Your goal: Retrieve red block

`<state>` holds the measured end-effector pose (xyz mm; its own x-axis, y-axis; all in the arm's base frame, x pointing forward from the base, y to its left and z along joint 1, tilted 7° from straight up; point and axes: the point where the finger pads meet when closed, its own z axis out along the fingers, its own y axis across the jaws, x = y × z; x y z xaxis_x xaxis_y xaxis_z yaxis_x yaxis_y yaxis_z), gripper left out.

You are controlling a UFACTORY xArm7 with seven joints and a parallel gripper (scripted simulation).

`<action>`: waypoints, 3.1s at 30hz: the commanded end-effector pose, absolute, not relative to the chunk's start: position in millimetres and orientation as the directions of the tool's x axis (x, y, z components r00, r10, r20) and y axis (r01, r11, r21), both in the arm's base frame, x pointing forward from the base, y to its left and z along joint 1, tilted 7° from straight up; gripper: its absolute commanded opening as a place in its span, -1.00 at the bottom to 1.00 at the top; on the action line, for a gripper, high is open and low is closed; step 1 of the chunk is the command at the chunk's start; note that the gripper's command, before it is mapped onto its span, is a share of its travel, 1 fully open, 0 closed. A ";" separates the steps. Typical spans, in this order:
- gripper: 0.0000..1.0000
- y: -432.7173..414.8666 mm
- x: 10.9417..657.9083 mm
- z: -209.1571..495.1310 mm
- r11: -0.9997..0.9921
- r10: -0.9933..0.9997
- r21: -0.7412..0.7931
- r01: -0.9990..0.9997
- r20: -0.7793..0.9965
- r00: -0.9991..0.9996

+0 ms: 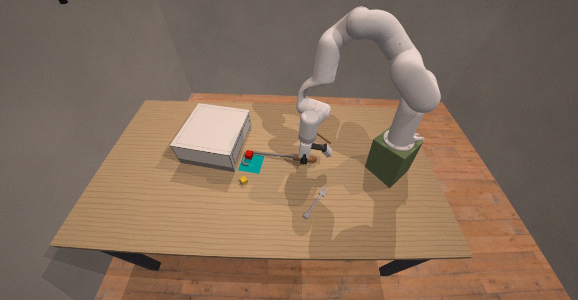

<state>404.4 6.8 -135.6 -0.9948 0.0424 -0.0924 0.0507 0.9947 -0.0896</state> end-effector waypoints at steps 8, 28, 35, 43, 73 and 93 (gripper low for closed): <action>-1.00 7.4 405.5 -134.7 0.995 0.042 -0.089 0.050 -0.095 -0.995; -1.00 25.9 397.2 -137.2 0.995 0.044 -0.089 0.052 -0.095 -0.994; -1.00 38.2 391.7 -138.9 0.995 0.045 -0.089 0.054 -0.096 -0.994; -1.00 46.7 387.9 -140.0 0.995 0.046 -0.089 0.055 -0.096 -0.994; -1.00 46.1 388.3 -139.9 0.995 0.046 -0.089 0.055 -0.096 -0.994; -1.00 31.6 396.4 -137.8 0.995 0.043 -0.089 0.052 -0.095 -0.994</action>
